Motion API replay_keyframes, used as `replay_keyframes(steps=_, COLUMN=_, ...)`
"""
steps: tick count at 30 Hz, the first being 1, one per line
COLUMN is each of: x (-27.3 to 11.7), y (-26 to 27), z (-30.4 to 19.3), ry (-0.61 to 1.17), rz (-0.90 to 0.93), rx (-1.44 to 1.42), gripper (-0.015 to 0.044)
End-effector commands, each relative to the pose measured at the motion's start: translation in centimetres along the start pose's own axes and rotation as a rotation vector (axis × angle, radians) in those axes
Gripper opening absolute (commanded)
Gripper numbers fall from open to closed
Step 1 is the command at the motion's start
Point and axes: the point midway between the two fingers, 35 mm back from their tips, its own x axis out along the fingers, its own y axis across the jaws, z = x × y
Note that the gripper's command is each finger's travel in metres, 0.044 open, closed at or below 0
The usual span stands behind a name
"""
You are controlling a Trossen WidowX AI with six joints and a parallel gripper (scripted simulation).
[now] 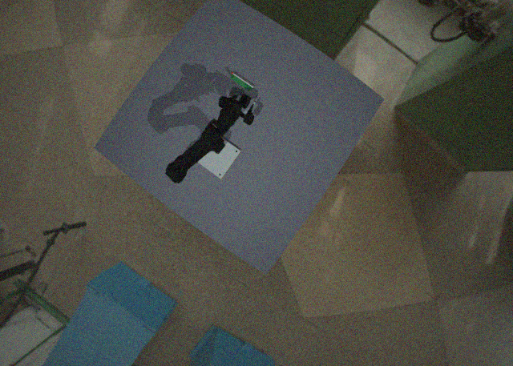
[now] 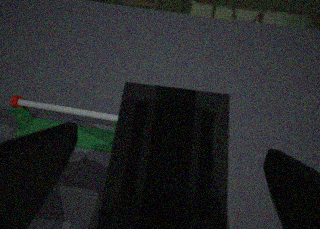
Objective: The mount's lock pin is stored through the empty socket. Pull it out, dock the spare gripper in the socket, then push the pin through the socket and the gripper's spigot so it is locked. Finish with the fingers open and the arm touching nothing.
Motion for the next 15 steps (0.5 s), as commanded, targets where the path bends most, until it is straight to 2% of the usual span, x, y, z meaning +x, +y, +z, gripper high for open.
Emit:
replay_keyframes(steps=1, x=-0.7, y=0.0, z=0.7, ry=-0.001, rz=0.001, rx=-0.001, gripper=0.0440)
replay_keyframes(steps=15, x=-2.3, y=0.0, z=1.9, ry=0.011, rz=-0.004, rx=0.006, gripper=0.0440)
